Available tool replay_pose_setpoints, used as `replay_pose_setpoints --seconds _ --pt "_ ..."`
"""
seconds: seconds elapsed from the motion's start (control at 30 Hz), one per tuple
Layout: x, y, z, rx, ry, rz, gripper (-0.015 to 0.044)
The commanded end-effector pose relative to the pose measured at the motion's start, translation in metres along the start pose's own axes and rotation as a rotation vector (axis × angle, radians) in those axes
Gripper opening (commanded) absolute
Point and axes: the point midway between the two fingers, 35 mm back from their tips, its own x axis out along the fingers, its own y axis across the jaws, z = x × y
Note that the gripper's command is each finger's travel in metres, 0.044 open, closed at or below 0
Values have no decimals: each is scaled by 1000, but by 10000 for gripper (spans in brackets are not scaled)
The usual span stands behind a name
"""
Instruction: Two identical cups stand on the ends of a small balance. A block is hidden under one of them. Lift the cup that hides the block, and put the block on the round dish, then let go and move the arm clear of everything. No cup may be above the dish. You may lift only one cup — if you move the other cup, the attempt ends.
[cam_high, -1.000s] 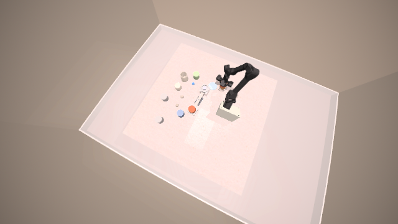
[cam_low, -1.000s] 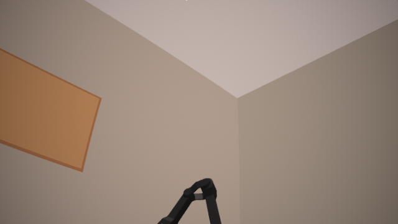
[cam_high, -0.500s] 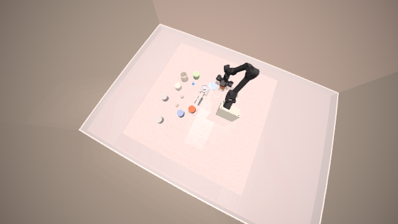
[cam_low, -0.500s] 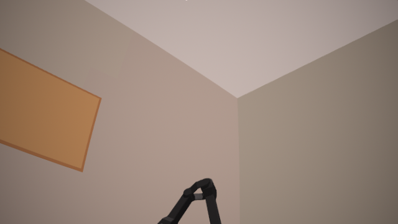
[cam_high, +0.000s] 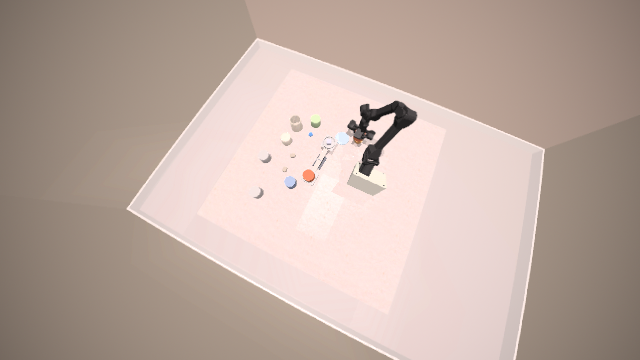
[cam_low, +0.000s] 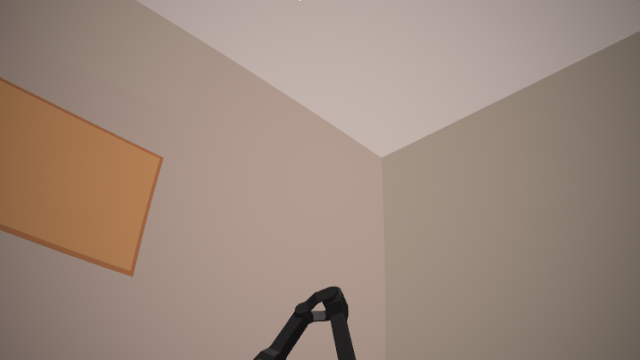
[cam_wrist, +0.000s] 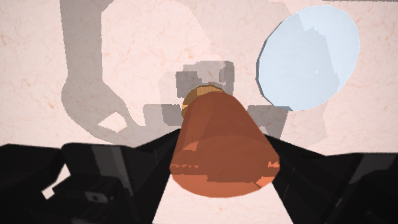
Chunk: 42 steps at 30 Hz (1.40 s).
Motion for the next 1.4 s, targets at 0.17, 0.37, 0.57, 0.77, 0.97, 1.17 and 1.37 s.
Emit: replay_pose_setpoints --seconds 0.17,0.37,0.57,0.77,0.97,1.17,1.37 --pt "8 0 13 -19 -48 -1 0" --pt "8 0 13 -19 -48 -1 0" --pt "0 0 0 0 0 0 79" --pt "0 0 0 0 0 0 236" --pt "0 0 0 0 0 0 394" --pt "-51 0 9 -17 -48 -2 440" --pt "-54 0 9 -19 -48 -4 414"
